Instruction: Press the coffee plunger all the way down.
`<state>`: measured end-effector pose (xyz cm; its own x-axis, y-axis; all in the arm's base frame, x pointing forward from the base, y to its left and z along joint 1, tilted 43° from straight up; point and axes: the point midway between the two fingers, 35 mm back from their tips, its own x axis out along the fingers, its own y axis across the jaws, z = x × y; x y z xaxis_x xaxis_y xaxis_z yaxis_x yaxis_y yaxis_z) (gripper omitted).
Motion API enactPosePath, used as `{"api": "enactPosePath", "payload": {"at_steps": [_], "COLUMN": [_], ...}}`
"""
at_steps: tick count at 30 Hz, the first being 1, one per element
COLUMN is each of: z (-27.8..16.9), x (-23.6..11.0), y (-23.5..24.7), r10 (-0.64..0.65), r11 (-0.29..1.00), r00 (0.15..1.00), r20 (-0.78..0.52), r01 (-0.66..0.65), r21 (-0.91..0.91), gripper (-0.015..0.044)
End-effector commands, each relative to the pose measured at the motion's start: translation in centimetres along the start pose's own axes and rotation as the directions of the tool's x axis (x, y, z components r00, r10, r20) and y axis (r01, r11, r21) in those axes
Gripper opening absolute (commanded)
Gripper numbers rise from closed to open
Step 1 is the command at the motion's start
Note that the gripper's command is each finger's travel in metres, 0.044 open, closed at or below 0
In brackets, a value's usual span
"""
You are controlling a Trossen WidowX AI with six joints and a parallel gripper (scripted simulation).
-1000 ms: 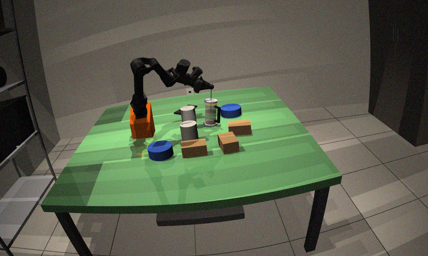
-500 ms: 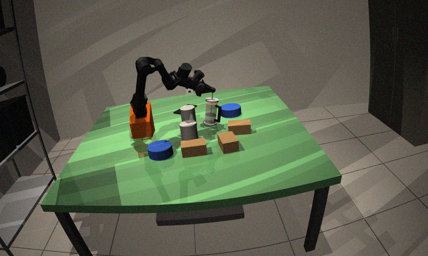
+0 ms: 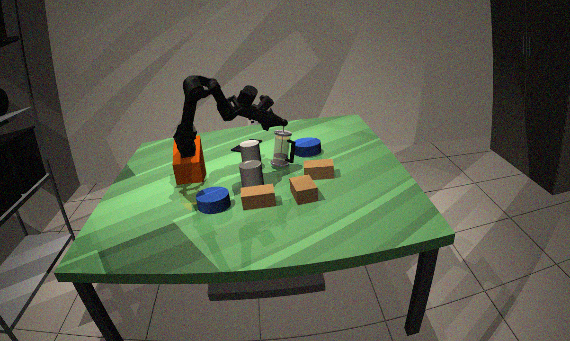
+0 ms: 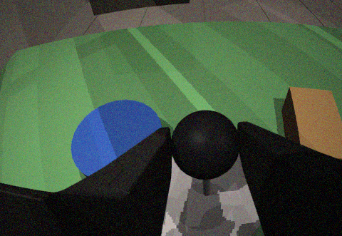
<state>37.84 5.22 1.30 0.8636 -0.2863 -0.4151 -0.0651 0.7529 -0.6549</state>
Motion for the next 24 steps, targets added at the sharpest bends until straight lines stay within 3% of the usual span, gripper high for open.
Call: {"api": "enactPosePath", "payload": {"at_steps": [1,24], "z": [-1.04,-0.67], "x": [0.50,0.94], "y": [-0.02,0.09], "r10": [-0.009,-0.009], "r11": [1.000,1.000], "r00": [0.999,0.999], "r20": [-0.039,-0.039], "r01": [0.008,0.008], "r21": [-0.020,-0.020], "gripper": [0.0115,0.0115]}}
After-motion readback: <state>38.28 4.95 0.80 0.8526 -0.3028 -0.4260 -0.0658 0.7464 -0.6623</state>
